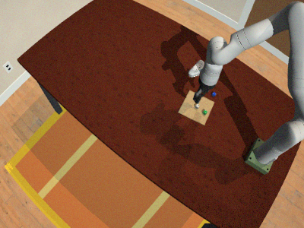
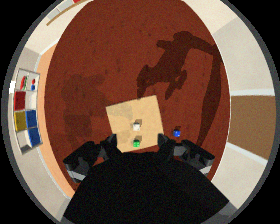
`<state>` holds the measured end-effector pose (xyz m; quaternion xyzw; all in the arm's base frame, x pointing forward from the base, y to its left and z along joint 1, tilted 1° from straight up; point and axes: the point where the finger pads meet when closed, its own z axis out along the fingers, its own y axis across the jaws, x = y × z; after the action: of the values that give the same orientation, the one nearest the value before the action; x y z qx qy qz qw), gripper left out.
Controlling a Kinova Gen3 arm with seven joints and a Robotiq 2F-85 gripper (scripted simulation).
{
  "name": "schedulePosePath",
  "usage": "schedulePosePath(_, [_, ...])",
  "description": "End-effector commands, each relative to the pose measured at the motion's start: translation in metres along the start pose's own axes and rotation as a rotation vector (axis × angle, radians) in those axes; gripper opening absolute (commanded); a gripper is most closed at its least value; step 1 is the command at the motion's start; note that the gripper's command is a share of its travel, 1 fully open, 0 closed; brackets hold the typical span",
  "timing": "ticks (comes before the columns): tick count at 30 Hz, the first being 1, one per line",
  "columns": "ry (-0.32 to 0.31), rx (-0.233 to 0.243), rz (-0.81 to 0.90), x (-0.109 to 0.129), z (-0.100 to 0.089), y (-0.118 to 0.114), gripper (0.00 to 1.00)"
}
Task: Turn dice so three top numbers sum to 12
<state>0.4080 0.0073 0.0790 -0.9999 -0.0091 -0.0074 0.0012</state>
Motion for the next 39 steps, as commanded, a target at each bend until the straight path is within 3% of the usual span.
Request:
schedulePosePath(1, [0.002, 0.0, 0.0, 0.001, -0.001, 0.0, 1.0])
schedulePosePath(22, [0.0, -0.001, -0.027, 0.0, 0.0, 0.002, 1.0])
schedulePosePath(30, [-0.003, -0.001, -0.098, -0.002, 0.002, 0.008, 1.0])
schedulePosePath(39, [-0.012, -0.001, -0.302, -0.006, 0.006, 0.024, 1.0])
